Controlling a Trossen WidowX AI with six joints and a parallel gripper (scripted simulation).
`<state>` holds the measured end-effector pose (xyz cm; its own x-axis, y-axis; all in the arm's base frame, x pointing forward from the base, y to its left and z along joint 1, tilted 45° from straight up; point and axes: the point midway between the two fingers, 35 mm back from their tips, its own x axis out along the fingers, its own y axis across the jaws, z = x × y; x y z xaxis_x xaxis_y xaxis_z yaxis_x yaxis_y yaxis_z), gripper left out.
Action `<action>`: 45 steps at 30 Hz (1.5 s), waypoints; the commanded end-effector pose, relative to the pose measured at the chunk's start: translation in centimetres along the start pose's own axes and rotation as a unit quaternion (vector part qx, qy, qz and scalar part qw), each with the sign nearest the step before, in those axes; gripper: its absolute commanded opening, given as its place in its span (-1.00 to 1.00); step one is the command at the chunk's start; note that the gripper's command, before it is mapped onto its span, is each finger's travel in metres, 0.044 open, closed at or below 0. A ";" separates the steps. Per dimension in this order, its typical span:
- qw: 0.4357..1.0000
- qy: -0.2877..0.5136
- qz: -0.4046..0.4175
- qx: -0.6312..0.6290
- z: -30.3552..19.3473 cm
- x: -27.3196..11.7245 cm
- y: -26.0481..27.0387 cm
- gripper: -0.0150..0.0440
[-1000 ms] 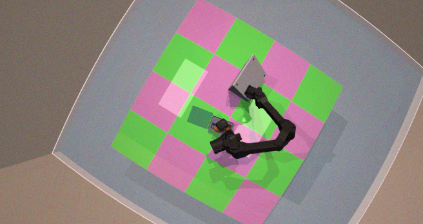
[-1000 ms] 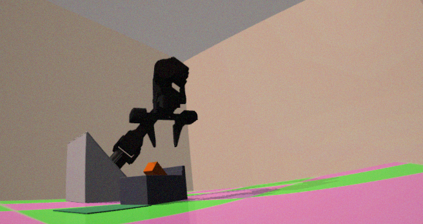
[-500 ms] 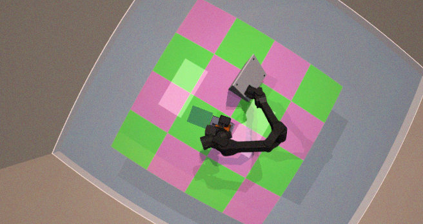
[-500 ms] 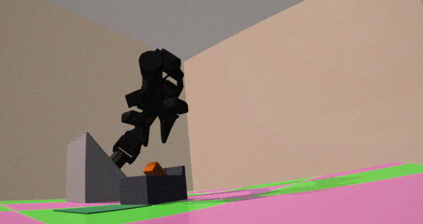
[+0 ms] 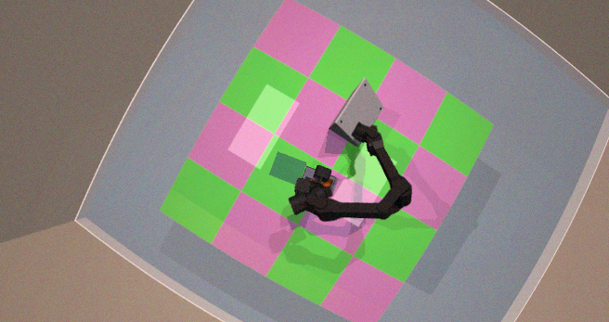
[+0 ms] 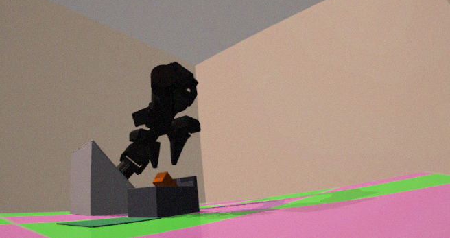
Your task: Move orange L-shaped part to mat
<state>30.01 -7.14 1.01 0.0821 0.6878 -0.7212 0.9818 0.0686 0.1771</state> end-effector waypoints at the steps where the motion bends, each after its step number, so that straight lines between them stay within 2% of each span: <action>1: 1.000 0.001 0.003 0.004 0.0 0.5 0.1 0.46; 27: 1.000 0.002 0.003 0.003 -0.1 4.6 0.0 0.46; 32: 1.000 0.001 0.001 0.000 0.0 4.3 0.0 0.01; 42: 1.000 0.001 0.001 0.000 0.0 4.3 0.0 -0.21; 45: 1.000 0.001 0.001 0.000 0.0 4.3 0.0 -0.48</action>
<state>30.40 -4.13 -2.08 0.0835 0.6891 -0.7199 0.9821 0.0656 0.1767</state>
